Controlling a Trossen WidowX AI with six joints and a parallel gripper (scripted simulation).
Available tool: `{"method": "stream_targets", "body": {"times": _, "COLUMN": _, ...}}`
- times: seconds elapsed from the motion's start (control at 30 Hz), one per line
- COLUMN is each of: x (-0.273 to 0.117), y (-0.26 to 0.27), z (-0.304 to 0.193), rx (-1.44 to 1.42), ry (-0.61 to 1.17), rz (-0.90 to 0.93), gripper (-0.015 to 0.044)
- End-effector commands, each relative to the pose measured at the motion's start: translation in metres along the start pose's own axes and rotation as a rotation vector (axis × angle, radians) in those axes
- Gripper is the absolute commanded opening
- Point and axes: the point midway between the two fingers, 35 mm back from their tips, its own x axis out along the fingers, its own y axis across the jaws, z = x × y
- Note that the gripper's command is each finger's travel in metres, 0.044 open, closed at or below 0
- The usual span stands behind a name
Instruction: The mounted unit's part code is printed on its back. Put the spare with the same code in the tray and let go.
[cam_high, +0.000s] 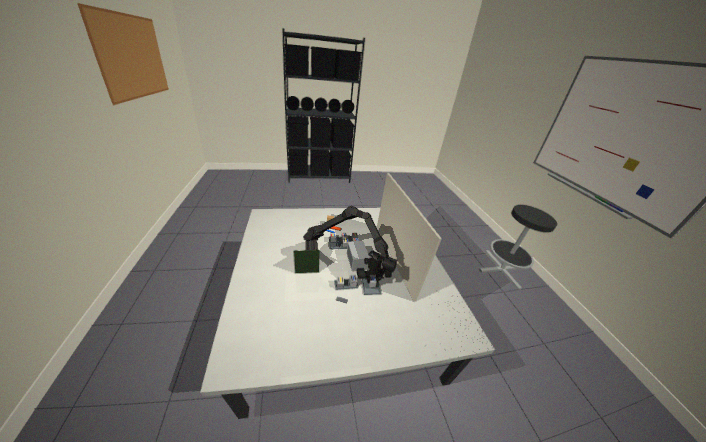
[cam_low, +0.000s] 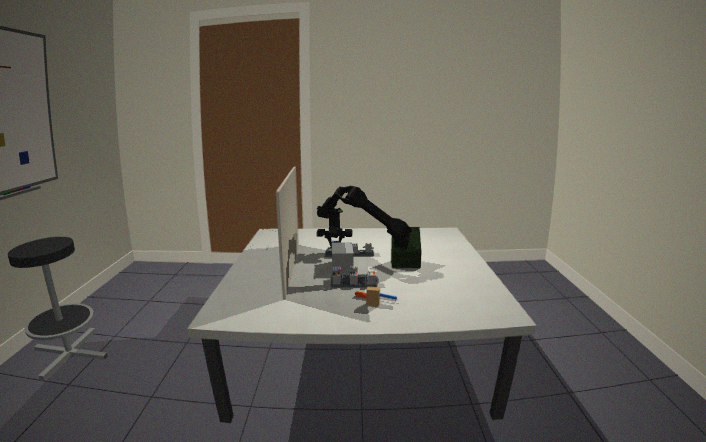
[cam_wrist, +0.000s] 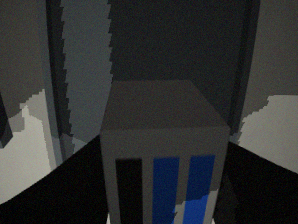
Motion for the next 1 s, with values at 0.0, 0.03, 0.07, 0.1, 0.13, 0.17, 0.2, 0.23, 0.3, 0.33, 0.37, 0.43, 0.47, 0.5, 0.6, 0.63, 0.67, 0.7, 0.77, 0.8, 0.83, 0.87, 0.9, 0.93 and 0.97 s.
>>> {"method": "stream_targets", "body": {"times": 0.0, "x": 0.005, "y": 0.001, "z": 0.001, "rx": 0.005, "ry": -0.005, "rz": -0.001, "gripper": 0.0}}
{"method": "stream_targets", "body": {"times": 0.03, "x": 0.005, "y": 0.001, "z": 0.001, "rx": 0.005, "ry": -0.005, "rz": -0.001, "gripper": 0.0}}
{"method": "stream_targets", "body": {"times": 0.07, "x": 0.002, "y": 0.0, "z": 0.0, "rx": 0.0, "ry": 0.0, "rz": 0.0, "gripper": 0.0026}}
{"method": "stream_targets", "body": {"times": 0.1, "x": 0.002, "y": 0.0, "z": 0.0, "rx": 0.0, "ry": 0.0, "rz": 0.0, "gripper": 0.0053}}
{"method": "stream_targets", "body": {"times": 0.13, "x": 0.002, "y": 0.0, "z": 0.0, "rx": 0.0, "ry": 0.0, "rz": 0.0, "gripper": 0.0079}}
{"method": "stream_targets", "body": {"times": 0.17, "x": 0.002, "y": 0.0, "z": 0.0, "rx": 0.0, "ry": 0.0, "rz": 0.0, "gripper": 0.0105}}
{"method": "stream_targets", "body": {"times": 0.2, "x": 0.002, "y": 0.0, "z": 0.0, "rx": 0.0, "ry": 0.0, "rz": 0.0, "gripper": 0.0131}}
{"method": "stream_targets", "body": {"times": 0.23, "x": 0.002, "y": 0.0, "z": 0.0, "rx": 0.0, "ry": 0.0, "rz": 0.0, "gripper": 0.0157}}
{"method": "stream_targets", "body": {"times": 0.3, "x": 0.002, "y": 0.0, "z": 0.0, "rx": 0.0, "ry": 0.0, "rz": 0.0, "gripper": 0.021}}
{"method": "stream_targets", "body": {"times": 0.33, "x": 0.002, "y": 0.0, "z": 0.0, "rx": 0.0, "ry": 0.0, "rz": 0.0, "gripper": 0.0236}}
{"method": "stream_targets", "body": {"times": 0.37, "x": 0.002, "y": 0.0, "z": 0.0, "rx": 0.0, "ry": 0.0, "rz": 0.0, "gripper": 0.0263}}
{"method": "stream_targets", "body": {"times": 0.43, "x": 0.002, "y": 0.0, "z": 0.0, "rx": 0.0, "ry": 0.0, "rz": 0.0, "gripper": 0.0315}}
{"method": "stream_targets", "body": {"times": 0.47, "x": 0.002, "y": 0.0, "z": 0.0, "rx": 0.0, "ry": 0.0, "rz": 0.0, "gripper": 0.0341}}
{"method": "stream_targets", "body": {"times": 0.5, "x": 0.002, "y": 0.0, "z": 0.0, "rx": 0.0, "ry": 0.0, "rz": 0.0, "gripper": 0.0368}}
{"method": "stream_targets", "body": {"times": 0.6, "x": 0.002, "y": 0.0, "z": 0.0, "rx": 0.0, "ry": 0.0, "rz": 0.0, "gripper": 0.044}}
{"method": "stream_targets", "body": {"times": 0.63, "x": -0.001, "y": 0.0, "z": 0.0, "rx": 0.0, "ry": 0.0, "rz": 0.0, "gripper": 0.044}}
{"method": "stream_targets", "body": {"times": 0.67, "x": -0.009, "y": -0.001, "z": -0.001, "rx": 0.001, "ry": 0.001, "rz": 0.0, "gripper": 0.044}}
{"method": "stream_targets", "body": {"times": 0.7, "x": -0.024, "y": -0.002, "z": -0.002, "rx": 0.002, "ry": 0.002, "rz": 0.0, "gripper": 0.044}}
{"method": "stream_targets", "body": {"times": 0.77, "x": -0.06, "y": -0.003, "z": -0.002, "rx": 0.004, "ry": 0.002, "rz": 0.0, "gripper": 0.044}}
{"method": "stream_targets", "body": {"times": 0.8, "x": -0.079, "y": -0.002, "z": -0.002, "rx": 0.005, "ry": 0.002, "rz": 0.0, "gripper": 0.044}}
{"method": "stream_targets", "body": {"times": 0.83, "x": -0.094, "y": 0.0, "z": -0.001, "rx": 0.006, "ry": 0.001, "rz": 0.0, "gripper": 0.044}}
{"method": "stream_targets", "body": {"times": 0.87, "x": -0.103, "y": 0.001, "z": -0.001, "rx": 0.006, "ry": 0.0, "rz": 0.0, "gripper": 0.044}}
{"method": "stream_targets", "body": {"times": 0.9, "x": -0.106, "y": 0.002, "z": 0.0, "rx": 0.006, "ry": 0.0, "rz": 0.0, "gripper": 0.044}}
{"method": "stream_targets", "body": {"times": 0.93, "x": -0.106, "y": 0.002, "z": 0.0, "rx": 0.006, "ry": 0.0, "rz": 0.0, "gripper": 0.044}}
{"method": "stream_targets", "body": {"times": 0.97, "x": -0.106, "y": 0.002, "z": 0.0, "rx": 0.006, "ry": 0.0, "rz": 0.0, "gripper": 0.044}}
